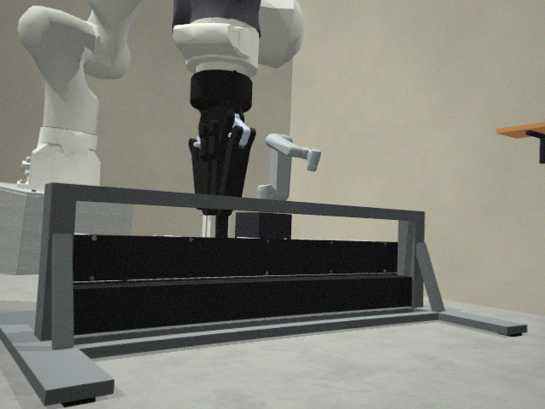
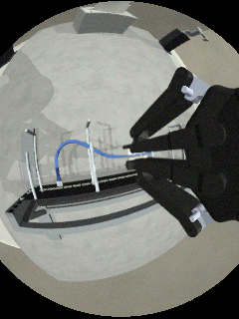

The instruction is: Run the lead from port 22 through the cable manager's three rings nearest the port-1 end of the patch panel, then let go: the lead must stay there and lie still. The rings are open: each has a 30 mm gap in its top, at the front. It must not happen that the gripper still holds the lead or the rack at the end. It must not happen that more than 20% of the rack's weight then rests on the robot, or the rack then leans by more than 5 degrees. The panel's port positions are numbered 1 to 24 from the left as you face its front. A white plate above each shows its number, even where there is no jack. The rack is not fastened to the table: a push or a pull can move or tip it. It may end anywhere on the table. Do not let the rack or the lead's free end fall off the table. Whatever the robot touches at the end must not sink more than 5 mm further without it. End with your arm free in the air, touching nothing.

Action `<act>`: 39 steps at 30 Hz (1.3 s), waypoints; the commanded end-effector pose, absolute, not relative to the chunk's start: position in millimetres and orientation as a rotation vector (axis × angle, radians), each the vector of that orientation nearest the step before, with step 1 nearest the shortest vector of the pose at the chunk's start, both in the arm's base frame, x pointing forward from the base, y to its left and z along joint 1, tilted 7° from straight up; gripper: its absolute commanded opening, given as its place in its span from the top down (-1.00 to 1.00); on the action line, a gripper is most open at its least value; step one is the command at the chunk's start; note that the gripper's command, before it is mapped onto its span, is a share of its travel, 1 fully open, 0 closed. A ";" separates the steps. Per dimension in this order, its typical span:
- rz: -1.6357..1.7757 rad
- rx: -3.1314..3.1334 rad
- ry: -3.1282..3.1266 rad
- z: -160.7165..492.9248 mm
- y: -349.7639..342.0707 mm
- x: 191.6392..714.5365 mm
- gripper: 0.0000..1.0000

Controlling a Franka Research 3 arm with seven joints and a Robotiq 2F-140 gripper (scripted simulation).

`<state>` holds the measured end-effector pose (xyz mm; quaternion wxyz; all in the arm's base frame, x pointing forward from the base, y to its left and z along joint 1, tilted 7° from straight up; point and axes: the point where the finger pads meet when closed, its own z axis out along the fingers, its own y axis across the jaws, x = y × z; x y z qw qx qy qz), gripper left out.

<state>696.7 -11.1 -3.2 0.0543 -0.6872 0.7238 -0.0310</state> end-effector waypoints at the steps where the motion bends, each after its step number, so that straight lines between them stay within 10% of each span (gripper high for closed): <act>1: -0.092 -2.080 2.211 -3.5 -15.7 697.1 1.00; 24: -0.092 -2.080 2.211 -3.5 -15.7 697.4 1.00; 25: -0.092 -2.080 2.211 -3.5 -15.7 697.4 0.60; 39: -0.092 -2.080 2.211 -3.5 -15.7 697.4 0.60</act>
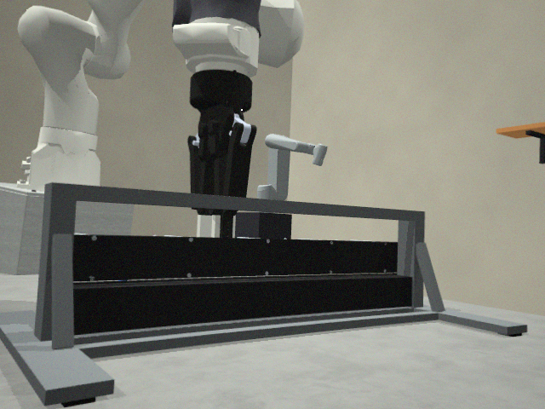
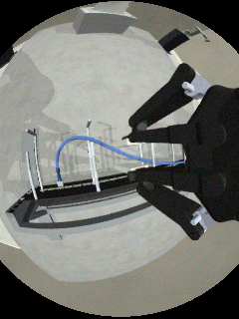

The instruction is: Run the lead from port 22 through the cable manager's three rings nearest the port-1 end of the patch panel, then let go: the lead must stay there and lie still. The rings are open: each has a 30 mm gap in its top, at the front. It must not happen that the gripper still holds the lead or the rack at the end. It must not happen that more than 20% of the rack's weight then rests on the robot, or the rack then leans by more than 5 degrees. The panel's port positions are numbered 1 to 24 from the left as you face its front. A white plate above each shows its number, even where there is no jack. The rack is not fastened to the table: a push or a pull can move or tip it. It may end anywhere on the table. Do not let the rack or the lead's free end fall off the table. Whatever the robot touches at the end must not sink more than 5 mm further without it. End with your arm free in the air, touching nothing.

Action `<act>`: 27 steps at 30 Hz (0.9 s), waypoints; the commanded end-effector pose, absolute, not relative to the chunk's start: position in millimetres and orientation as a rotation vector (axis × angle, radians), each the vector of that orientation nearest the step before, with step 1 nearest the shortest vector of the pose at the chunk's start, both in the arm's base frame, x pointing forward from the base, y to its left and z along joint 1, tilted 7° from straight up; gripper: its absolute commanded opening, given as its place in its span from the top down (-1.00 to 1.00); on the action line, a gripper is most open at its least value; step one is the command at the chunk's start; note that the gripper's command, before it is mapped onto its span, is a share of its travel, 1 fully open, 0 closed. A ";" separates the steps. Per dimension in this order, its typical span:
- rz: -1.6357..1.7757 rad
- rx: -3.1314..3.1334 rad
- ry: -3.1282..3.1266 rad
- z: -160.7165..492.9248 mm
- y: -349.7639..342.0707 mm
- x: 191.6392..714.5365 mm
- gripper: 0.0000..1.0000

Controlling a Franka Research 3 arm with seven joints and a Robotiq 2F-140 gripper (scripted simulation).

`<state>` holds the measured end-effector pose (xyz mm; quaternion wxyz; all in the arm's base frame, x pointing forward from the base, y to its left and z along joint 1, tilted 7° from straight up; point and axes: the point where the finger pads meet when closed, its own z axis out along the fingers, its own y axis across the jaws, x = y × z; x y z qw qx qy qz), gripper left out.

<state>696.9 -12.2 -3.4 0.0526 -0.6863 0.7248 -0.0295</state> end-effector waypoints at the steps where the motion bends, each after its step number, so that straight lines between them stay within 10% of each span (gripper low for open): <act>1: -0.092 -2.080 2.211 -3.5 -15.7 697.4 0.60; 27: -0.092 -2.080 2.211 0.1 -15.8 696.9 0.60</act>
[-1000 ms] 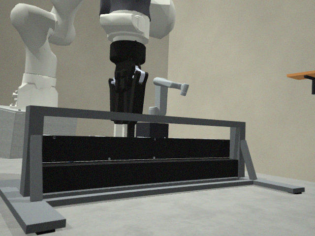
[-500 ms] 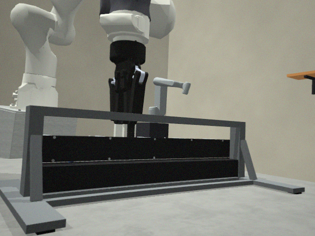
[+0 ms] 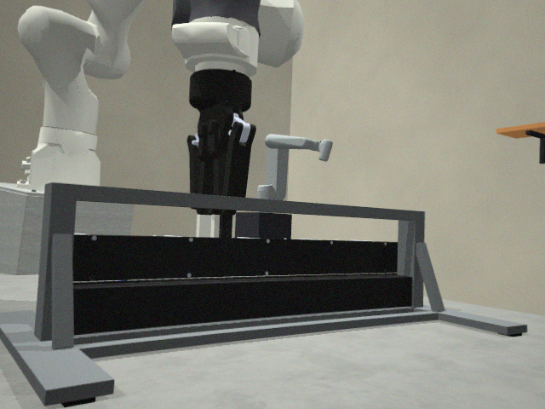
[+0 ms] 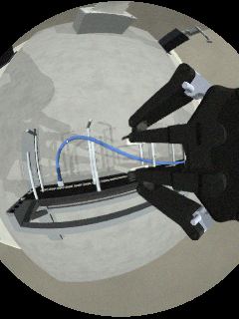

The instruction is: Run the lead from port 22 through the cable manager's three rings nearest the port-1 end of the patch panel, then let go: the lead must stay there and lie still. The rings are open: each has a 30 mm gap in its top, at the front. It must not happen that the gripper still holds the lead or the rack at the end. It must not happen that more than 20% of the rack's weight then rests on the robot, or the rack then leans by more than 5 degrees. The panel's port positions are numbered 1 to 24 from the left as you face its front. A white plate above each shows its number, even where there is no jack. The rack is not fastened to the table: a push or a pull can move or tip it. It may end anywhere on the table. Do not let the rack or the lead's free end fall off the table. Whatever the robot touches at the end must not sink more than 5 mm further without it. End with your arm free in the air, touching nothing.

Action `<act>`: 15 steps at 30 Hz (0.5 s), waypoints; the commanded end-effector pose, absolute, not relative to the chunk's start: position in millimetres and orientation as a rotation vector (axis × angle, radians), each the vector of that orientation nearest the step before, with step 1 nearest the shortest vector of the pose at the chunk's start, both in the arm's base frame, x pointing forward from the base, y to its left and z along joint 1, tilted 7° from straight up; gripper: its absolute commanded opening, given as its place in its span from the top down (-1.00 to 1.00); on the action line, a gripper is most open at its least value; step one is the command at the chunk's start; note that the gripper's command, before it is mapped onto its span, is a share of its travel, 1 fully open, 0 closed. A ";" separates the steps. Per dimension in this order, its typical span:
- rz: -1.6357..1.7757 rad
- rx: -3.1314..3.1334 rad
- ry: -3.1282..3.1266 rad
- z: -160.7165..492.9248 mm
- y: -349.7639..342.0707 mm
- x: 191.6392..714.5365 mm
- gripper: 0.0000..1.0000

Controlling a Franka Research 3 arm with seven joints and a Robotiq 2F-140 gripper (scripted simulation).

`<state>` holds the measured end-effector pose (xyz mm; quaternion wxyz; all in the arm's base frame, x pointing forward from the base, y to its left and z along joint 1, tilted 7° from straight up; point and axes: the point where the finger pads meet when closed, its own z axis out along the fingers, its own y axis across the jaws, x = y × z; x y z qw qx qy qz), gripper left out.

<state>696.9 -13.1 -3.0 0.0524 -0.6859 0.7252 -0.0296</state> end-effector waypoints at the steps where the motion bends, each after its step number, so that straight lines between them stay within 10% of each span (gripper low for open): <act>1: -0.092 -2.080 2.211 1.4 -15.9 696.8 0.60; 15: -0.092 -2.080 2.211 34.1 -16.7 692.9 0.60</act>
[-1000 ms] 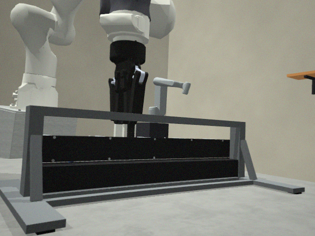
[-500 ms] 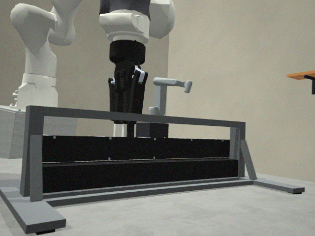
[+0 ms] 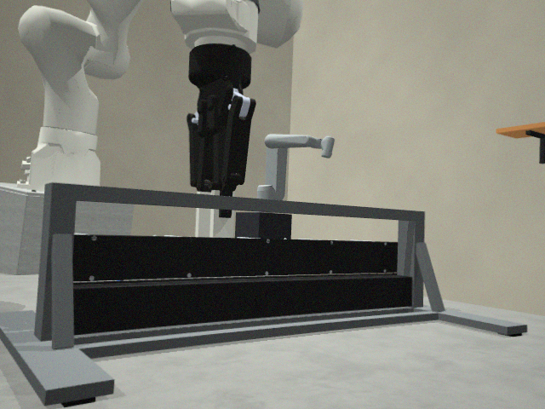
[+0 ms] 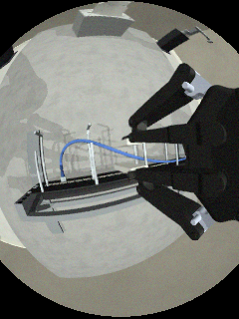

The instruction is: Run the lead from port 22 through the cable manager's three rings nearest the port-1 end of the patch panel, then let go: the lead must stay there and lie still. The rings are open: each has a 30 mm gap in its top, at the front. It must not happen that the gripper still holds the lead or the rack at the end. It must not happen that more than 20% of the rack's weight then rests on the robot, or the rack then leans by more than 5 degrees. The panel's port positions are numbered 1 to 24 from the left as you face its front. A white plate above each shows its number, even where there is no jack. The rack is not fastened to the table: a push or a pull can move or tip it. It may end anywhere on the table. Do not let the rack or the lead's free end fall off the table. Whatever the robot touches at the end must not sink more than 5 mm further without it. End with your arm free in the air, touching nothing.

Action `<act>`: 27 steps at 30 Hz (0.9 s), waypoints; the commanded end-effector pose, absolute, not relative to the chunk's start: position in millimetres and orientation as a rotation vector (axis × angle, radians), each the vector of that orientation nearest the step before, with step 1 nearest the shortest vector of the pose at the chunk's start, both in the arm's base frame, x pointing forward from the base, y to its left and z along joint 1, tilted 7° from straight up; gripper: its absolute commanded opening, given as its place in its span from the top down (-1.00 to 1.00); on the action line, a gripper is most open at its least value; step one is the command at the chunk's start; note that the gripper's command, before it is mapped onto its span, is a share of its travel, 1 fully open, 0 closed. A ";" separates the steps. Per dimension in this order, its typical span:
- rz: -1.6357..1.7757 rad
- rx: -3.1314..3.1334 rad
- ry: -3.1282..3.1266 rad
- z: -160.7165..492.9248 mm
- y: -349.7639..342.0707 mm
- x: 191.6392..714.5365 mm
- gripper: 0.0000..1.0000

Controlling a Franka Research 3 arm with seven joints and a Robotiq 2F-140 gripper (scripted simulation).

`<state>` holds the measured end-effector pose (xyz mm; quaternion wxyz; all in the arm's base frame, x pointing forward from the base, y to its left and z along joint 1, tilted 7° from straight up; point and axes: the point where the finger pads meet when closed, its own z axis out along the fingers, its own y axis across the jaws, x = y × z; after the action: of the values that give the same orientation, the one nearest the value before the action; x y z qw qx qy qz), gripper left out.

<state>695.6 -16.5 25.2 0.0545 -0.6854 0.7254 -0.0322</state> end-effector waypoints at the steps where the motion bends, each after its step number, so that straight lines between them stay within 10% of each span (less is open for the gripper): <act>1: -0.092 -2.080 2.211 37.8 -16.8 692.5 0.60; 27: -0.092 -2.080 2.211 85.9 -18.2 686.8 0.60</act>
<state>689.7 -18.7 86.3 0.0554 -0.6853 0.7254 -0.0329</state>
